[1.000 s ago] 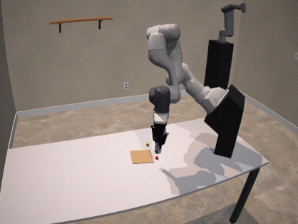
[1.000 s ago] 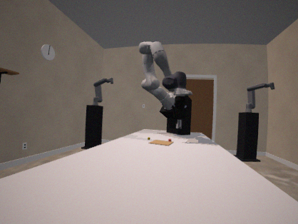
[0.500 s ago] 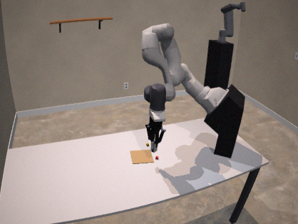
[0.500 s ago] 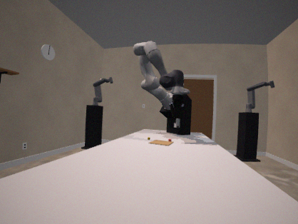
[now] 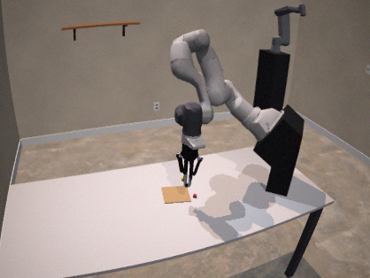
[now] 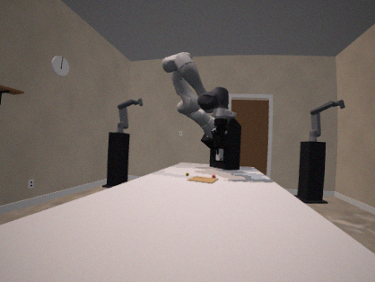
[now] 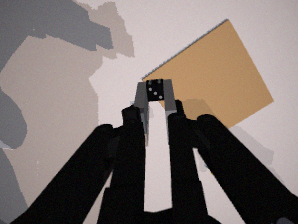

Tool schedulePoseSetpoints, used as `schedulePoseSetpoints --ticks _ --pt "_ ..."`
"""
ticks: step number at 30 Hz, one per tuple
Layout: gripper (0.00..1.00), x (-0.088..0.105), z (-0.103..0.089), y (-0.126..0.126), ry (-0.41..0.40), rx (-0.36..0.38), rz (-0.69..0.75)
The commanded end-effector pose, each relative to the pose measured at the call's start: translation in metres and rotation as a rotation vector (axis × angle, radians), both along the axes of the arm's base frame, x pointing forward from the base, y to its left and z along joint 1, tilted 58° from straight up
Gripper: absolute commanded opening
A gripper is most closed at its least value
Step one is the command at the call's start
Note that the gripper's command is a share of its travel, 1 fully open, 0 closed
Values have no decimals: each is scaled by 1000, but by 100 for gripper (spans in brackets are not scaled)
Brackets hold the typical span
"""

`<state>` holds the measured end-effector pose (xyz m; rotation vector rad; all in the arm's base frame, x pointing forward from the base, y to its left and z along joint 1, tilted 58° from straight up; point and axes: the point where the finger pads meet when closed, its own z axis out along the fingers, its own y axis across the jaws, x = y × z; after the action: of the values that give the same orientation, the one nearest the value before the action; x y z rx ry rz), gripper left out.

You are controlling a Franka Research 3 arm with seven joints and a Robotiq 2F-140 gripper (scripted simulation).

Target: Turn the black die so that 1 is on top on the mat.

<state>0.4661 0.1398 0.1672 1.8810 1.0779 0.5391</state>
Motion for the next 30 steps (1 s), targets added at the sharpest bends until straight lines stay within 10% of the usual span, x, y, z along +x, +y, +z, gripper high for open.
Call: schedulePoseSetpoints --ticks 1,30 --pt "7 2 7 -1 74 -130 92" --pt "7 12 33 -14 295 -463 337"
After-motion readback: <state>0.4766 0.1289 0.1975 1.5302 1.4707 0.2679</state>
